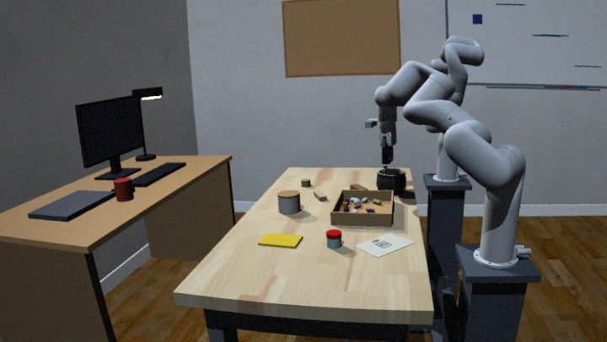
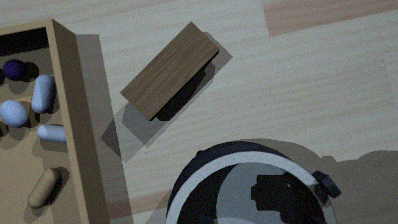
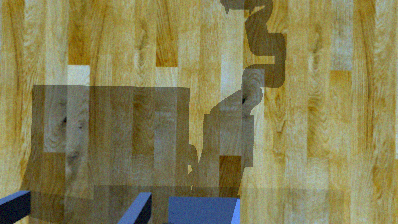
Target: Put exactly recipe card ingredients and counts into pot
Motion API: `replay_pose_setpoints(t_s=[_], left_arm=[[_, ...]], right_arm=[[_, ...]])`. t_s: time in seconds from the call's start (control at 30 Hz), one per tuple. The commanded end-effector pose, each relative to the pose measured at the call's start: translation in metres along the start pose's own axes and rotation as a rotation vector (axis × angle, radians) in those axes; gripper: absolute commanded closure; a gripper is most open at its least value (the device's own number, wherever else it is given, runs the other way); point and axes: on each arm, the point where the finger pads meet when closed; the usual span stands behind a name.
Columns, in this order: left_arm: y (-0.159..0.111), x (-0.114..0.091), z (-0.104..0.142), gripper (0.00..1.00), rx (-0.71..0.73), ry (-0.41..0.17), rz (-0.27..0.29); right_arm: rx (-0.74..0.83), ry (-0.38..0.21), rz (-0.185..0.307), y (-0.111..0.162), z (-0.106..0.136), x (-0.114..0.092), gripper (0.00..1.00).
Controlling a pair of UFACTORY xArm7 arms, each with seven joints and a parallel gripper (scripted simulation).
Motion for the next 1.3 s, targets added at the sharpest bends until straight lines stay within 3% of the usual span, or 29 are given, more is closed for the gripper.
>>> replay_pose_setpoints(t_s=[0.0, 0.87, 1.0, 1.13, 1.27], left_arm=[[0.002, -0.002, 0.000, 1.00, 0.000, 0.001, 0.001], [0.002, -0.001, -0.006, 1.00, 0.000, 0.001, 0.001], [0.002, 0.004, -0.006, 1.00, 0.000, 0.001, 0.001], [0.002, 0.025, -0.006, 1.00, 0.000, 0.001, 0.001], [0.002, 0.027, -0.006, 1.00, 0.000, 0.001, 0.001]], right_arm=[[0.000, 0.002, 0.000, 0.000, -0.001, -0.001, 0.00], [0.000, 0.002, 0.000, 0.000, -0.001, -0.001, 0.00], [0.000, 0.002, 0.000, 0.000, -0.001, -0.001, 0.00], [0.000, 0.002, 0.000, 0.000, -0.001, -0.001, 0.00], [0.000, 0.002, 0.000, 0.000, -0.001, -0.001, 0.00]])
Point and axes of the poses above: on each arm, the point where the finger pads meet when closed, its own x axis out along the fingers, its own y axis across the jaws, z = x × y, and after that the axes turned 1 degree about x, right-handed
